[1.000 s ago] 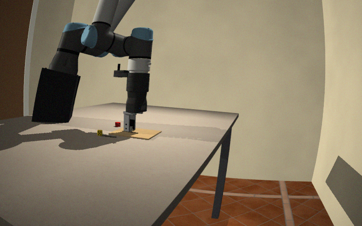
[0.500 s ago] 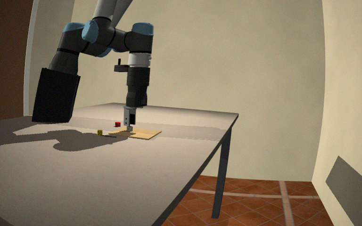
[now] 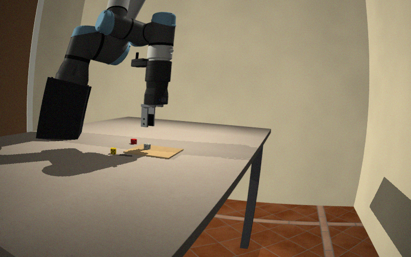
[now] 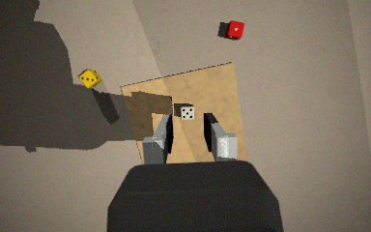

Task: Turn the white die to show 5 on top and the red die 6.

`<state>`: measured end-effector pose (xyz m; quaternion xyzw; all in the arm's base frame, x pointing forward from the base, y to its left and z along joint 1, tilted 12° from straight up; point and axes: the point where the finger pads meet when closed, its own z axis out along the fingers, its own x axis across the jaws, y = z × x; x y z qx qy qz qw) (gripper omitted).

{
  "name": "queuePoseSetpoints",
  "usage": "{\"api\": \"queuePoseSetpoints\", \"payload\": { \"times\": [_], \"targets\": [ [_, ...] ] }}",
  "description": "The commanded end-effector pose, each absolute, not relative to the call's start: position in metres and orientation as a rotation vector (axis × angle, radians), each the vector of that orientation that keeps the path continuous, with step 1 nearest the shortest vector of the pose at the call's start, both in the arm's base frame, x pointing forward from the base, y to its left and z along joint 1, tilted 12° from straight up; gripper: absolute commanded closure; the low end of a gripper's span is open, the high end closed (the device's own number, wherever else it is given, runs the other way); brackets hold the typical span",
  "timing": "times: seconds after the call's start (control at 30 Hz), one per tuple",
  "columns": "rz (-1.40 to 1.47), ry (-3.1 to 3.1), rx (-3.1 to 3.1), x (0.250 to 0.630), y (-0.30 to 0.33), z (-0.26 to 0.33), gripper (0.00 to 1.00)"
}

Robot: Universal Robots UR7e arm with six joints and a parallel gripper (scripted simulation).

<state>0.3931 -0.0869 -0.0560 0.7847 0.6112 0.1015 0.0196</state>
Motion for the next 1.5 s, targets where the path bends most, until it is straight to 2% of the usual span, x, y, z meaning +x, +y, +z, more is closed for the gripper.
{"api": "queuePoseSetpoints", "payload": {
  "times": [0.0, 0.4, 0.43, 1.47],
  "targets": [
    [0.316, 1.896, 2.434, 0.3901, -0.0887, -0.0387, 0.36],
    [0.316, 1.896, 2.434, 0.3886, -0.0894, -0.0309, 0.36],
    [0.316, 1.896, 2.434, 0.3886, -0.0894, -0.0309, 0.0],
    [0.312, 1.976, 2.36, 0.3845, -0.0853, -0.033, 0.0]
  ]
}}
